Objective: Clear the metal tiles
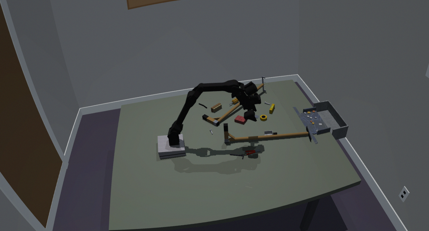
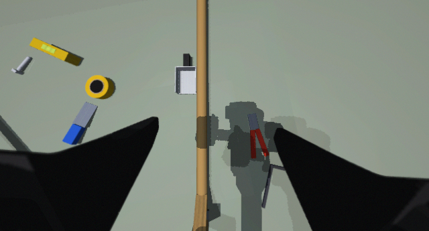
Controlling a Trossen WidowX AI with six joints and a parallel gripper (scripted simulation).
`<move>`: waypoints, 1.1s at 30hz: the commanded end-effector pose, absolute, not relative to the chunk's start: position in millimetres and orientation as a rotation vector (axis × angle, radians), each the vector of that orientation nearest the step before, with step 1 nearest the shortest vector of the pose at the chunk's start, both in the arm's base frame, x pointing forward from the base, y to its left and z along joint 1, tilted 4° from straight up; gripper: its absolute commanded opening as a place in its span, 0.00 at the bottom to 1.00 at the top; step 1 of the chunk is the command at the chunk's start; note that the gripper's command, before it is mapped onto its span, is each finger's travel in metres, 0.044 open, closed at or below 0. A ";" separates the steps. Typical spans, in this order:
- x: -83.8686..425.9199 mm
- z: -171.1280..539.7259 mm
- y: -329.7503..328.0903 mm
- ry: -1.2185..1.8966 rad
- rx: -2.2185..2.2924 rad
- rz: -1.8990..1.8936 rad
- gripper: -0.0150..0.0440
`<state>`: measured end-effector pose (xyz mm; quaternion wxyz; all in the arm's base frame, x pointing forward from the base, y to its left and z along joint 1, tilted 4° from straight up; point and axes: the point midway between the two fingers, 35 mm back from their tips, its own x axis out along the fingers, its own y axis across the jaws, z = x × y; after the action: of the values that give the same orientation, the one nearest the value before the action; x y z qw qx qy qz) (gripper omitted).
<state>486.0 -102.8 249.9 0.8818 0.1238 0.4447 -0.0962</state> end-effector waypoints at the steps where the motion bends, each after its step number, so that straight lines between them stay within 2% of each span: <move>1: 477.4 260.7 -102.9 0.899 0.256 -0.188 1.00; 33: 403.4 340.9 -94.5 0.655 0.228 -0.125 1.00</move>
<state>411.6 -95.8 336.2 0.9346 0.1145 0.3302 -0.0659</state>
